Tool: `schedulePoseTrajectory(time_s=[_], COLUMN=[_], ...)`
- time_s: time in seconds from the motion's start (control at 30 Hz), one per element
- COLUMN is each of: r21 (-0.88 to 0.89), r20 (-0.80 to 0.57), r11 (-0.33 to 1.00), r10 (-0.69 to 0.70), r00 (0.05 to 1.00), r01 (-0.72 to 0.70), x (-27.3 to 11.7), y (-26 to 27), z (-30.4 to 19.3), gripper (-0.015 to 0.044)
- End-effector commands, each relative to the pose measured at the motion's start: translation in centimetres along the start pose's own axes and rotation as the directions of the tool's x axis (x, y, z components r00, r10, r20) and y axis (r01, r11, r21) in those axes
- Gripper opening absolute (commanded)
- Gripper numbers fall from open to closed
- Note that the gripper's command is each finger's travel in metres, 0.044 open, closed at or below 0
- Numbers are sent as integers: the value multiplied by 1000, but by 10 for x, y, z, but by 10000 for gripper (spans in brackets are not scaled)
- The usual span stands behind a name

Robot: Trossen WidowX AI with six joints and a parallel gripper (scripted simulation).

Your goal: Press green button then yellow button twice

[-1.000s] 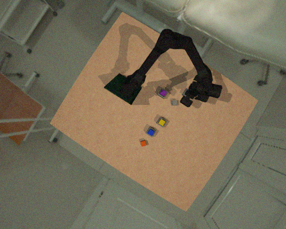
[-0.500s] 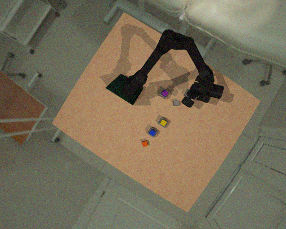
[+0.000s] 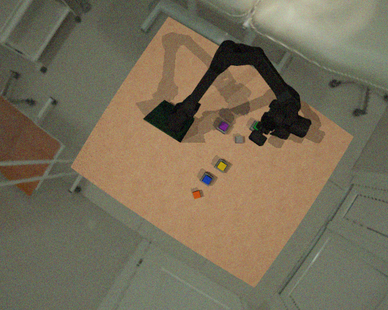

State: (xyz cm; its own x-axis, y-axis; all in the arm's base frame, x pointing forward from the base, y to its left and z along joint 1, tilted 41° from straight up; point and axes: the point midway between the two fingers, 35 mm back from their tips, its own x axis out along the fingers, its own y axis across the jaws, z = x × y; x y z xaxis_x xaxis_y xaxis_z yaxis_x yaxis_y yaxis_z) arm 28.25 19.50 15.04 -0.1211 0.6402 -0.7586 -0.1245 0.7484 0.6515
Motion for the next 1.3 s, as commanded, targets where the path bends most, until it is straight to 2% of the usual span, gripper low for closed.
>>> schedulePoseTrajectory(time_s=[0.0, 0.23, 0.47, 0.73, 0.97, 1.13, 1.27], r21=[-9, -3, 30, -3, -6, -7, -7], r20=[22, 27, 40, 19, 19, 19, 19], r11=[1000, 1000, 998, 1000, 1000, 1000, 1000], r10=[7, -2, -56, -11, -5, -3, -2], r00=[1000, 1000, 998, 1000, 1000, 1000, 1000], r01=[-7, 3, 55, 11, 5, 3, 3], x=[-40, -41, -46, -39, -36, 21, 24], y=[2, -11, -129, -237, -242, -242, -242], z=[0, 4, 7, -35, -38, -37, -38], gripper=[20, 20, 20, 20, 20, 20, 20])
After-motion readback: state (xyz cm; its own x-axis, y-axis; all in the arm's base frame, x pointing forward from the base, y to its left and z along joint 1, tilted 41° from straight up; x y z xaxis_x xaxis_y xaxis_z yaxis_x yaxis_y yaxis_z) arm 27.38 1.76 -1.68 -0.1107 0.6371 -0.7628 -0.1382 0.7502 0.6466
